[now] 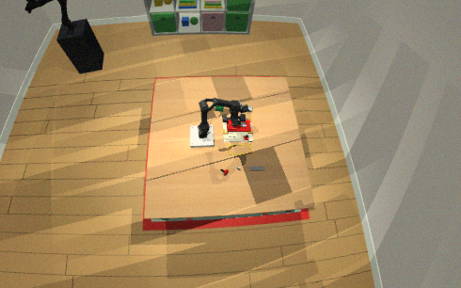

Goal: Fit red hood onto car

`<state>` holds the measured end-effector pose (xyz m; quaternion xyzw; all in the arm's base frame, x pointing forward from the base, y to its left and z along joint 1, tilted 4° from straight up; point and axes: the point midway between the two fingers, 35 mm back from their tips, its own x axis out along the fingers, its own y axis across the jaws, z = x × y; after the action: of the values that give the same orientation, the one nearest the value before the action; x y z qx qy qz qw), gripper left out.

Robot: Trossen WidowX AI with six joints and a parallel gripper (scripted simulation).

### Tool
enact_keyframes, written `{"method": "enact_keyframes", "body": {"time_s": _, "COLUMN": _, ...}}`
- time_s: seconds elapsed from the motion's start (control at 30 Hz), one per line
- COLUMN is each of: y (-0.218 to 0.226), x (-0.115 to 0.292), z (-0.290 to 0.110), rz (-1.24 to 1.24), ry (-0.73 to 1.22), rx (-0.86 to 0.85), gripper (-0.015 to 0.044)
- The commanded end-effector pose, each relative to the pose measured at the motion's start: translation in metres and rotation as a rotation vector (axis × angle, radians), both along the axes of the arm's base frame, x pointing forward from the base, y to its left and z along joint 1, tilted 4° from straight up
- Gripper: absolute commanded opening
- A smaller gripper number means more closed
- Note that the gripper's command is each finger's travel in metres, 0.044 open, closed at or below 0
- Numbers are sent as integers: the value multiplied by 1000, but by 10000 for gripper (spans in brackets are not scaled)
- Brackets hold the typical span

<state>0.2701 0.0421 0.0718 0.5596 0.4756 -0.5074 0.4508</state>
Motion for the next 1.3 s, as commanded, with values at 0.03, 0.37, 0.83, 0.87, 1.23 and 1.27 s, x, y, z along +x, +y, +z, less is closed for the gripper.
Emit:
{"method": "enact_keyframes", "body": {"time_s": 0.03, "y": -1, "x": -1, "z": -4, "rz": -5, "ry": 10, "rx": -6, "gripper": 440}}
{"method": "enact_keyframes", "body": {"time_s": 0.37, "y": -1, "x": -1, "z": -8, "rz": -5, "ry": 10, "rx": -6, "gripper": 440}}
{"method": "enact_keyframes", "body": {"time_s": 0.83, "y": 0, "x": -1, "z": -15, "rz": -5, "ry": 10, "rx": -6, "gripper": 440}}
{"method": "enact_keyframes", "body": {"time_s": 0.87, "y": 0, "x": -1, "z": -15, "rz": -5, "ry": 10, "rx": -6, "gripper": 440}}
{"method": "enact_keyframes", "body": {"time_s": 1.23, "y": 0, "x": -1, "z": -21, "rz": -5, "ry": 10, "rx": -6, "gripper": 440}}
{"method": "enact_keyframes", "body": {"time_s": 1.27, "y": 0, "x": -1, "z": -21, "rz": -5, "ry": 10, "rx": -6, "gripper": 440}}
